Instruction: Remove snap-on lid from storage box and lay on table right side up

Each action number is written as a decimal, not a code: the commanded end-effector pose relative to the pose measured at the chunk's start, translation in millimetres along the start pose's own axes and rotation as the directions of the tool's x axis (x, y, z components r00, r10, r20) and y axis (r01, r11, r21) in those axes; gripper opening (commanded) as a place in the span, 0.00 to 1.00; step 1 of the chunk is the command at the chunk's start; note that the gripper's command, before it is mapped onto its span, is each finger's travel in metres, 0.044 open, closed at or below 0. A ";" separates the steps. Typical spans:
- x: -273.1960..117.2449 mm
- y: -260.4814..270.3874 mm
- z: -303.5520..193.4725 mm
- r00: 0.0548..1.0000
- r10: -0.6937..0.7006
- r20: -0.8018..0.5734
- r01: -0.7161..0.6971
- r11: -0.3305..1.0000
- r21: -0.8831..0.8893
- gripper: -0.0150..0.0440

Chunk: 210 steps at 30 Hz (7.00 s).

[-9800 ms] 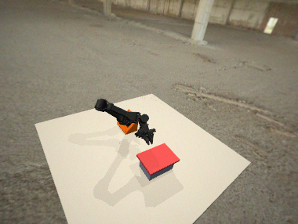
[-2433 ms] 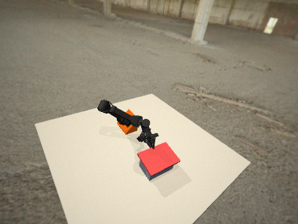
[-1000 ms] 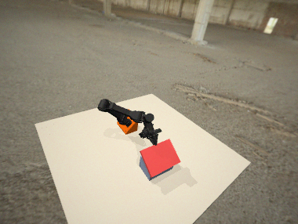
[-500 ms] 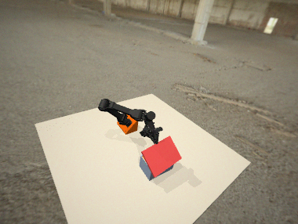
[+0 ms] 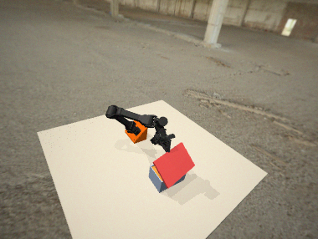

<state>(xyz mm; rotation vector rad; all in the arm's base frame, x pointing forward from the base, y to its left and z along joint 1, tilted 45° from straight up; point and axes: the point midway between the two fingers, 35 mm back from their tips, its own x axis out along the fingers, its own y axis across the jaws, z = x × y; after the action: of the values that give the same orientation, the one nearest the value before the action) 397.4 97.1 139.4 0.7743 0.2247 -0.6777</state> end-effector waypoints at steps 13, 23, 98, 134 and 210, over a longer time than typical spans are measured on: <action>-14.2 18.0 0.0 1.000 0.004 0.001 -0.004 1.000 0.007 0.25; -17.1 19.9 4.0 1.000 0.004 0.001 -0.004 1.000 0.006 0.25; -27.9 9.1 153.5 1.000 0.003 0.004 -0.003 1.000 0.001 0.25; -34.1 4.8 225.6 1.000 0.004 0.006 -0.004 1.000 0.000 0.25; -21.4 -24.1 294.5 1.000 0.008 0.012 -0.008 1.000 -0.002 0.25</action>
<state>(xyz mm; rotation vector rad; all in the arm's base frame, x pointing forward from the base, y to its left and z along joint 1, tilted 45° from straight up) 349.3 -113.8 342.5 0.7674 0.2118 -0.6872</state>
